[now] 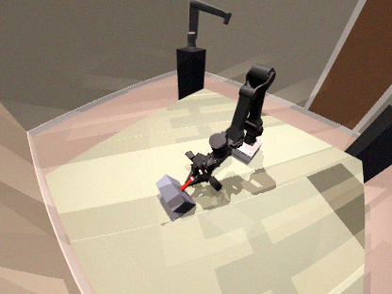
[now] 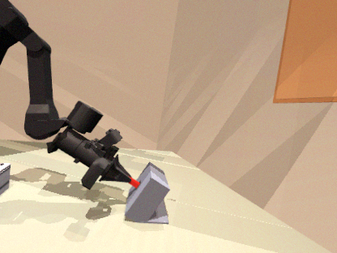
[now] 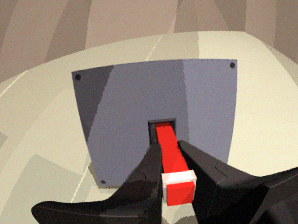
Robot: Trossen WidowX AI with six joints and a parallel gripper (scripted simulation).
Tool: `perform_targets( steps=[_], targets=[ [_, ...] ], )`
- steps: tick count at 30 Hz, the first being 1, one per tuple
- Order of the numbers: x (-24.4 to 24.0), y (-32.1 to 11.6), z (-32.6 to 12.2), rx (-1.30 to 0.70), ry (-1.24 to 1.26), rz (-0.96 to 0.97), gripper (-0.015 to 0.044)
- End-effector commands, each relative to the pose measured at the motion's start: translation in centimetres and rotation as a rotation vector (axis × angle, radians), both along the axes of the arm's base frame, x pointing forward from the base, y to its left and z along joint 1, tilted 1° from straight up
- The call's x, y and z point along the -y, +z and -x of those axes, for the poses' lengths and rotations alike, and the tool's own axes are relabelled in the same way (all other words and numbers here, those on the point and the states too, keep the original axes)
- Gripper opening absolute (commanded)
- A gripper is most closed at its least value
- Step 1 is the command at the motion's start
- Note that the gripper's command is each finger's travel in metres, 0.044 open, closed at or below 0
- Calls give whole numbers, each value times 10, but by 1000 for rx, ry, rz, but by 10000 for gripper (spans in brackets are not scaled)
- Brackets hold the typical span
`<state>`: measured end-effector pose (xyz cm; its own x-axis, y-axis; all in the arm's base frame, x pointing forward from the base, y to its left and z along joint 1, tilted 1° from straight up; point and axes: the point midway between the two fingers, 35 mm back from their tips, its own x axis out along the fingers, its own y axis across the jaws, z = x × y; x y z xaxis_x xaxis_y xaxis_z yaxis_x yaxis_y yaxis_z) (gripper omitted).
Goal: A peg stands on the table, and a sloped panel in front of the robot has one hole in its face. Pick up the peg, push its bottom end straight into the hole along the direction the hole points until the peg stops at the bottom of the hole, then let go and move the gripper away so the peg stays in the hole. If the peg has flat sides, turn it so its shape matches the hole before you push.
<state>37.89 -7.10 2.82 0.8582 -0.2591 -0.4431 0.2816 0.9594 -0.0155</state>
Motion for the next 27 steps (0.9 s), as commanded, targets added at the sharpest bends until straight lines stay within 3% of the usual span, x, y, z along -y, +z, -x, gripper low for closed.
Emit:
perform_targets(
  steps=[1, 27],
  targets=[
    [0, -1, -3, 0, 6, 1, 0],
    [1, -3, -10, 0, 6, 1, 0]
  ],
)
